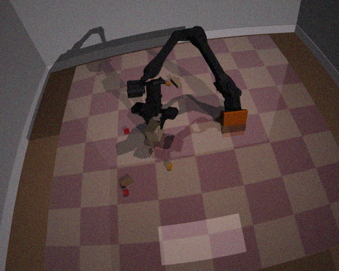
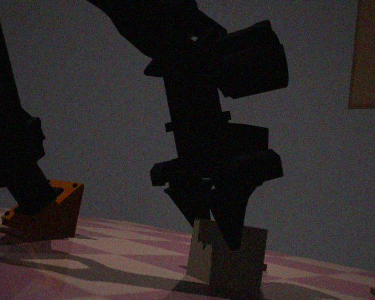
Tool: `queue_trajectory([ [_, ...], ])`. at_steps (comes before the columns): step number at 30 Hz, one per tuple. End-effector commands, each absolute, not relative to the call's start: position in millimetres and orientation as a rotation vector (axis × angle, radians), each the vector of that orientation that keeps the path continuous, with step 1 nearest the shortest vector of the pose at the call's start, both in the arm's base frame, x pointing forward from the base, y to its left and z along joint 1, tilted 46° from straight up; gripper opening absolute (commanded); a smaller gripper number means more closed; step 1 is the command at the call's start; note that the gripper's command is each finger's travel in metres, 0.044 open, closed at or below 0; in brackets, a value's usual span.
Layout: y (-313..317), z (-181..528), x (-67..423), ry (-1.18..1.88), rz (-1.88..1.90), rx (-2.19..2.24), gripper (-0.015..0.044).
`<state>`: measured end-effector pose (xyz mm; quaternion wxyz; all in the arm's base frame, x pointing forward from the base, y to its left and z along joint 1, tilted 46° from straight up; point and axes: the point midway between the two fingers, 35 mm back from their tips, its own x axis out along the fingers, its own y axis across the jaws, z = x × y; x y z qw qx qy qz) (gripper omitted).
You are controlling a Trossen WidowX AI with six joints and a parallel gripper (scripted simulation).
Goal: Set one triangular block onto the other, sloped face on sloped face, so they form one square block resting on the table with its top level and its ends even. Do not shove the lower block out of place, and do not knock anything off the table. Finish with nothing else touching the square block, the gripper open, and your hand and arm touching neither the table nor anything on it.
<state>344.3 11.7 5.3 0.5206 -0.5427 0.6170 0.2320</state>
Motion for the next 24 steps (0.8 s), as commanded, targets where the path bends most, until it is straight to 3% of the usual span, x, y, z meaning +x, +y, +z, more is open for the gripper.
queue_trajectory([
  [1, 11.4, 5.2, 344.1, 1.480, 0.557, -1.303, 0.0000],
  [3, 11.2, 4.9, 343.8, 1.482, 0.557, -1.305, 0.0000],
  [20, 11.6, 5.3, 344.3, 1.479, 0.556, -1.301, 0.0440],
  [24, 11.6, 5.3, 344.3, 1.479, 0.556, -1.301, 0.0440],
])
